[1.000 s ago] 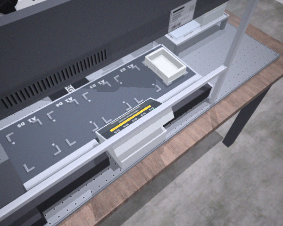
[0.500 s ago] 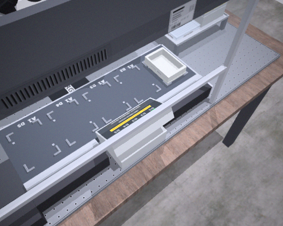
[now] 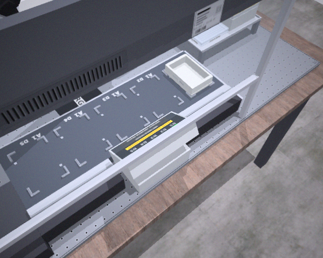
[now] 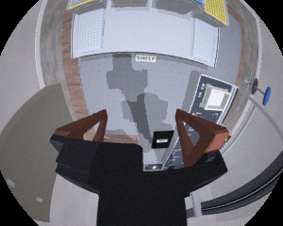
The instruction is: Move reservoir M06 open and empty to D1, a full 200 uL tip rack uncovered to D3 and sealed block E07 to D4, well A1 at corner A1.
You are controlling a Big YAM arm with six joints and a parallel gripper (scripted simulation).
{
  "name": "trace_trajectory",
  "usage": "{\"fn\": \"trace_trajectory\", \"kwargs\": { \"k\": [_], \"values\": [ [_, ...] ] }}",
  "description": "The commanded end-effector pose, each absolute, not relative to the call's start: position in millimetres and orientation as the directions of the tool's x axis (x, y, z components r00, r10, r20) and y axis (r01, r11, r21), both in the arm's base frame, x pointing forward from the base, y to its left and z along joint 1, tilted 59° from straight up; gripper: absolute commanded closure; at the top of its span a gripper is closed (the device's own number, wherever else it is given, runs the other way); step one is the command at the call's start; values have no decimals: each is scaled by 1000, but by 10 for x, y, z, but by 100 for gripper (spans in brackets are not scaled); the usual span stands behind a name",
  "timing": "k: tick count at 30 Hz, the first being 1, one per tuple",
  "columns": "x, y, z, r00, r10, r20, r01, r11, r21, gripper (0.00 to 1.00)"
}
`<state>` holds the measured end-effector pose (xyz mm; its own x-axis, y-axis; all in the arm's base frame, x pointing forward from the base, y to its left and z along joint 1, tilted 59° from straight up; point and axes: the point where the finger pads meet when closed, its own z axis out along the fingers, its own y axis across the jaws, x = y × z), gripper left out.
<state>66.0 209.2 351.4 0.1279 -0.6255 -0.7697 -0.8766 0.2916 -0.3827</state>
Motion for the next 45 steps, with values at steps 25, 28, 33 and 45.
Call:
{"fn": "trace_trajectory", "kwargs": {
  "k": [25,28,33,45],
  "values": [
    [354,2569,4141,64,-569,-820,-899,325,-295,0],
    [340,2662,4260,64,-568,-820,-899,325,-295,0],
    [333,2737,4357,68,-578,-813,-897,321,-303,0],
    [286,3089,4812,71,-585,-808,-896,319,-309,0]
  ]
}}
